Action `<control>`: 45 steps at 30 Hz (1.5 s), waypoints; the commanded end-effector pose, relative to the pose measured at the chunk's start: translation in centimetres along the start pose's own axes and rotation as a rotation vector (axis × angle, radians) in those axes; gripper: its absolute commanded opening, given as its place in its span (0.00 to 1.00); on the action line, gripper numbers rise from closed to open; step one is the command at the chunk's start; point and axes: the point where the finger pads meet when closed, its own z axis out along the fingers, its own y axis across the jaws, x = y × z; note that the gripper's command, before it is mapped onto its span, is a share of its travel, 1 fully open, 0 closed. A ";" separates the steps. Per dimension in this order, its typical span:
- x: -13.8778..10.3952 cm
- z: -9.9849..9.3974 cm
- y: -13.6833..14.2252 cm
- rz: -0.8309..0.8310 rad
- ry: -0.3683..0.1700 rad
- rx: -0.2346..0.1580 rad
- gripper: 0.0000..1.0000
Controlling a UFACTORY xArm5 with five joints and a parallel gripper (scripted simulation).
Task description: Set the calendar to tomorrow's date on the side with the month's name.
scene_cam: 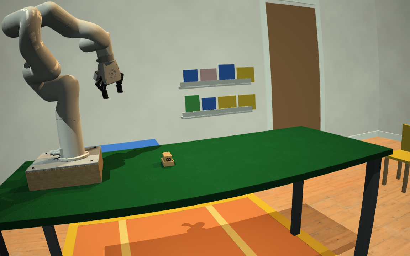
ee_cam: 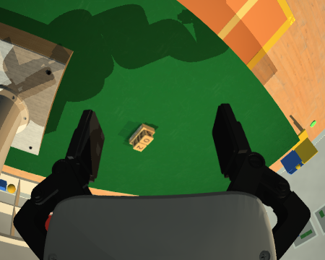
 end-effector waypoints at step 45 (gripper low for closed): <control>-19.6 7.9 2.1 0.460 -0.100 0.108 1.00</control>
